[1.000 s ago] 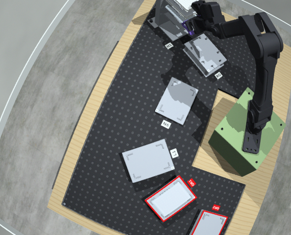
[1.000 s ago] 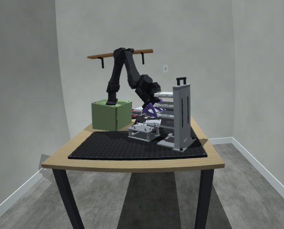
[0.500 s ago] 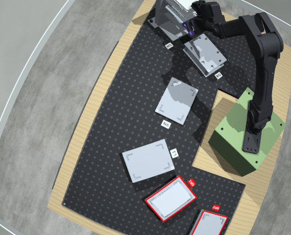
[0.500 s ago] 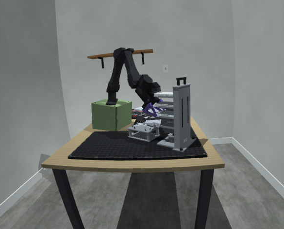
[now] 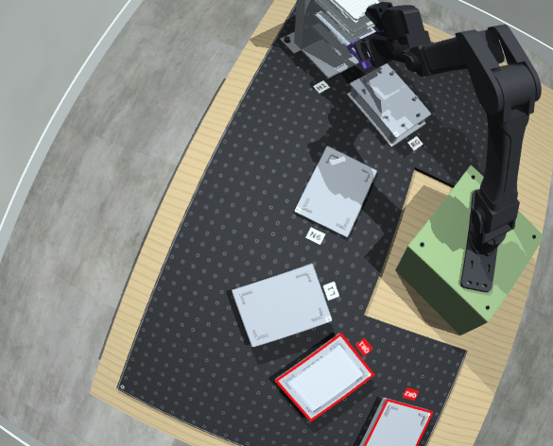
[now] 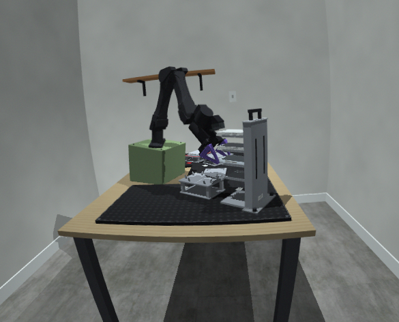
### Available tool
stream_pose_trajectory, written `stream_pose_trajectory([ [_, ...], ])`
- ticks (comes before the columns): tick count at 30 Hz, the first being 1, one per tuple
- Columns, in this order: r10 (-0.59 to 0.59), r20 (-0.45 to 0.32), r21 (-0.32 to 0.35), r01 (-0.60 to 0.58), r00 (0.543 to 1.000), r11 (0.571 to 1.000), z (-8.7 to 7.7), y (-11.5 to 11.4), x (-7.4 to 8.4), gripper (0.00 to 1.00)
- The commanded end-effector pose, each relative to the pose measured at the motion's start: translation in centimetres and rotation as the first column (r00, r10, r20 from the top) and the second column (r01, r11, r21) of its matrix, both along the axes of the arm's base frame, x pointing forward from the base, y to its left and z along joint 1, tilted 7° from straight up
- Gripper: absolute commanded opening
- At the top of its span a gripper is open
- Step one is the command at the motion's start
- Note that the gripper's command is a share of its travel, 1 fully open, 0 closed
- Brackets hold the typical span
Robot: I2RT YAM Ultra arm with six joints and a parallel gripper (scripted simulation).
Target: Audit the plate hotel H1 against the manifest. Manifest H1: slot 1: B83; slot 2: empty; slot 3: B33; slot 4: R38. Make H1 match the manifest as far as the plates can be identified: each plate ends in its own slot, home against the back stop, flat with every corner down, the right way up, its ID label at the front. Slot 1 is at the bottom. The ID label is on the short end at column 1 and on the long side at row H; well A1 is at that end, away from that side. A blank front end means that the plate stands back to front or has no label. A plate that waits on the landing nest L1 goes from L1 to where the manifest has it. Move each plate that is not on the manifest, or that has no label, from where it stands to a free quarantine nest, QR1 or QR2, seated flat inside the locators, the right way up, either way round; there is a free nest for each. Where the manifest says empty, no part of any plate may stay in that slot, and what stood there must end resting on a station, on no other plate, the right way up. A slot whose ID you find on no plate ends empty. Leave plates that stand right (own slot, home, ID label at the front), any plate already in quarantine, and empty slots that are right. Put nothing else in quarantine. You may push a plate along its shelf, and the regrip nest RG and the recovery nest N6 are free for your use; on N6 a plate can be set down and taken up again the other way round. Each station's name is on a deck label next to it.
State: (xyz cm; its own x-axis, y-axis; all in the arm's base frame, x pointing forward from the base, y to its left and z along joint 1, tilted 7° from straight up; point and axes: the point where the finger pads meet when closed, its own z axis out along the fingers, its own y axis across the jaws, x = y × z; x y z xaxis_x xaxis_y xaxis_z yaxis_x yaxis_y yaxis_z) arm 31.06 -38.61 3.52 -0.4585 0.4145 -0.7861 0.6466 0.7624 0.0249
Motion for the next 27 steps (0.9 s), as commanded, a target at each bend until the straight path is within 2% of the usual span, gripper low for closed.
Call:
stream_pose_trajectory([
  [1, -0.001, 0.020, -0.028, 0.001, 1.000, 1.000, 1.2, 0.0, -0.7, 0.86],
  [27, -0.001, 0.019, -0.028, 0.001, 1.000, 1.000, 0.7, 1.9, -2.9, 0.86],
])
